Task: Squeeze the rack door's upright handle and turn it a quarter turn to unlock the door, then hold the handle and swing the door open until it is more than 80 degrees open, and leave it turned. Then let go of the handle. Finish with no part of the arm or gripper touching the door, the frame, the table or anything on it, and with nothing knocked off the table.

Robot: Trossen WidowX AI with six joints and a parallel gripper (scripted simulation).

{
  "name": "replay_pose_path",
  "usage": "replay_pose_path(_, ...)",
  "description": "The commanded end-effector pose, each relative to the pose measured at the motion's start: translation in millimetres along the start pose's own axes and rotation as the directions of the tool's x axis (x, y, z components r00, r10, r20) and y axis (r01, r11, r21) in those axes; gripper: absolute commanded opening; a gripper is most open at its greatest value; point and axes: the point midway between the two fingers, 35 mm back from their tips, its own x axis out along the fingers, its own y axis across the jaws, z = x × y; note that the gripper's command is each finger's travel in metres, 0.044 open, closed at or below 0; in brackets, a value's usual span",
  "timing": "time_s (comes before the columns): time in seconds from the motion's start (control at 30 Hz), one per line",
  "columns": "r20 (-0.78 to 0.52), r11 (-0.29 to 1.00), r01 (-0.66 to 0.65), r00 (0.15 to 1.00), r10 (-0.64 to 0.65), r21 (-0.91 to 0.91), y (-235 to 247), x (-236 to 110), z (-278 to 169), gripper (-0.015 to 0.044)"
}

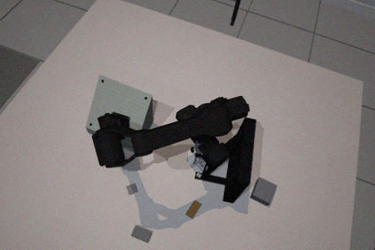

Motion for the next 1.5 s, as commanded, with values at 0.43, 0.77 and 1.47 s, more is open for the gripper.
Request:
replay_pose_path(0.43, 0.005, 0.961, 0.001, 1.000, -0.003, 0.278, 30, 1, 12, 0.0013)
replay_pose_path(0.77, 0.006, 0.906, -0.001, 1.000, -0.002, 0.423, 48, 1, 23, 0.0013)
replay_pose_path(1.47, 0.009, 0.713, -0.006, 1.000, 0.000, 0.701, 81, 0, 56, 0.0013)
